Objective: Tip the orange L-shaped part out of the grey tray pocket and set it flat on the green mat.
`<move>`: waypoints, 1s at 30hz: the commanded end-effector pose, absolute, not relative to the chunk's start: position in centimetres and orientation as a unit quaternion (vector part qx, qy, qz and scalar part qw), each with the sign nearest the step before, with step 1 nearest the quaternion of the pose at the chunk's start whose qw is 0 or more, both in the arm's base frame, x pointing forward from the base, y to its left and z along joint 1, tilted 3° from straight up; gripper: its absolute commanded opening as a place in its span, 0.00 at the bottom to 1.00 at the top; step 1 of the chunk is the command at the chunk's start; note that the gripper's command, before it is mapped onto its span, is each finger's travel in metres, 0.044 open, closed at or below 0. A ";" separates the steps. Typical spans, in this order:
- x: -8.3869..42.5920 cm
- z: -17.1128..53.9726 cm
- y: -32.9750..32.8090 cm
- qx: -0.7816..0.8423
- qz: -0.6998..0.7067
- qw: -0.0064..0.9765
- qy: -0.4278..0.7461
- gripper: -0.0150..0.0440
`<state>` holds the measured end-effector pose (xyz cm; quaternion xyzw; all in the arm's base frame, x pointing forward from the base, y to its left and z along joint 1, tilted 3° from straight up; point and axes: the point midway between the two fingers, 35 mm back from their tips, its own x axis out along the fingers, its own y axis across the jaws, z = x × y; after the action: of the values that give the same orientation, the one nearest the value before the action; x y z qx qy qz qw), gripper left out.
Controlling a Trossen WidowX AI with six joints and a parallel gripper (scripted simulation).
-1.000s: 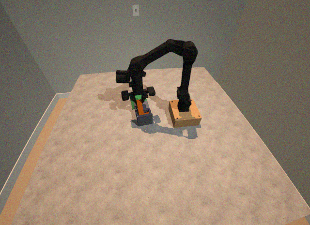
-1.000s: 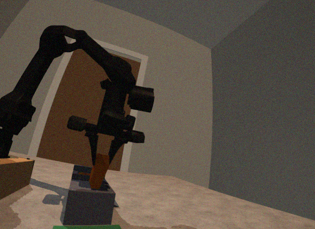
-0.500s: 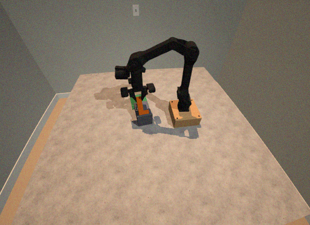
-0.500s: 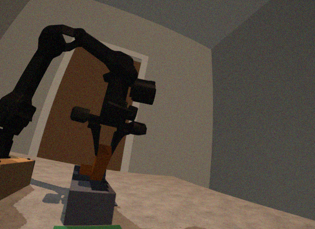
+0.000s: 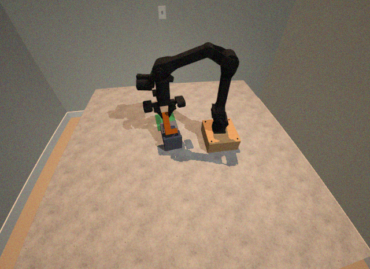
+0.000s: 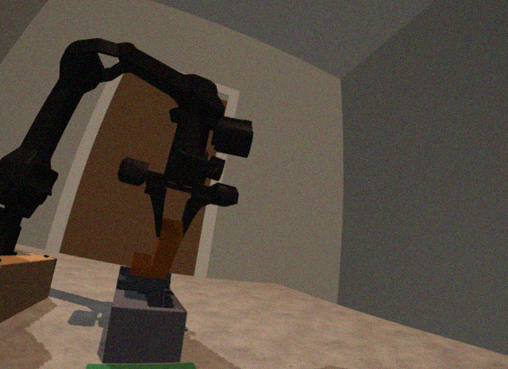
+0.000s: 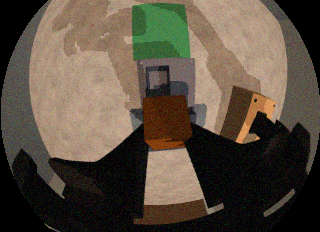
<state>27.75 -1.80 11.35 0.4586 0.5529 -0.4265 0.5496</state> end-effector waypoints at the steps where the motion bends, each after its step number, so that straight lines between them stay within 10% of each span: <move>1: 27.7 11.5 -1.7 0.458 -0.425 0.548 0.556 0.25; 30: 29.0 11.4 -11.7 0.456 -0.427 0.550 0.554 0.25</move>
<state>28.94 -10.41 11.51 0.4574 0.5513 -0.4277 0.5514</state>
